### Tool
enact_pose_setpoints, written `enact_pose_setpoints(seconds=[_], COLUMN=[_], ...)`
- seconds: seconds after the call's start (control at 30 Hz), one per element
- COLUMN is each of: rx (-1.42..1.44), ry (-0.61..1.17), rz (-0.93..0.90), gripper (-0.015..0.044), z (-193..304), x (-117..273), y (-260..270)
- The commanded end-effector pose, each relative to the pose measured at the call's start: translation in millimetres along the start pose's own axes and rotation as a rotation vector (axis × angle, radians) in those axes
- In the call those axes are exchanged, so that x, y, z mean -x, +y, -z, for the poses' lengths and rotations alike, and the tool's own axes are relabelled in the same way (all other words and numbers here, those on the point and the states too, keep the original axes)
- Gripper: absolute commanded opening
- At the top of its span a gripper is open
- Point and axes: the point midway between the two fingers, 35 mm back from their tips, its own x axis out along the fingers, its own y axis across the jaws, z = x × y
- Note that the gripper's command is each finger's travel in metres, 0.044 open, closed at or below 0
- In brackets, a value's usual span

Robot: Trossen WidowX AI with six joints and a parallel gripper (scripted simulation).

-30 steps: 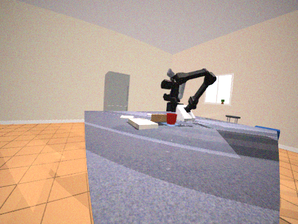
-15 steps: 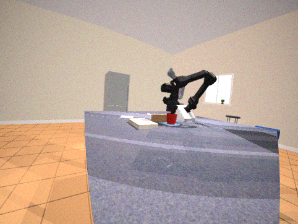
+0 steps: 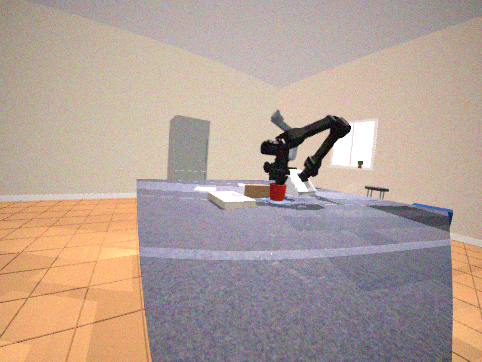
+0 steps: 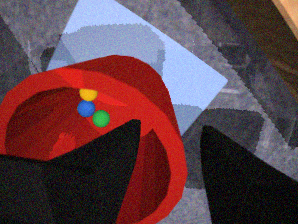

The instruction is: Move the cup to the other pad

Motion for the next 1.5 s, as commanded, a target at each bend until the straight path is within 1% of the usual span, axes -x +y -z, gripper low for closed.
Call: enact_pose_setpoints(seconds=[0.0,0.03,0.13,0.47,0.7,1.37,1.47], rx=[-0.007,-0.007,0.0,0.0,-0.001,-0.007,-0.008], ry=[0.004,0.004,0.001,0.001,0.0,0.001,0.002], rz=[-0.002,-0.002,0.001,0.001,0.002,0.002,0.001], gripper=[0.0148,0.0148,0.0069,0.0002,0.0,0.0,0.0], z=[1,1,0,0,-1,-3,-2], x=[-4,-4,-2,-2,6,74,79], y=[-1,-1,0,0,0,-1,-2])
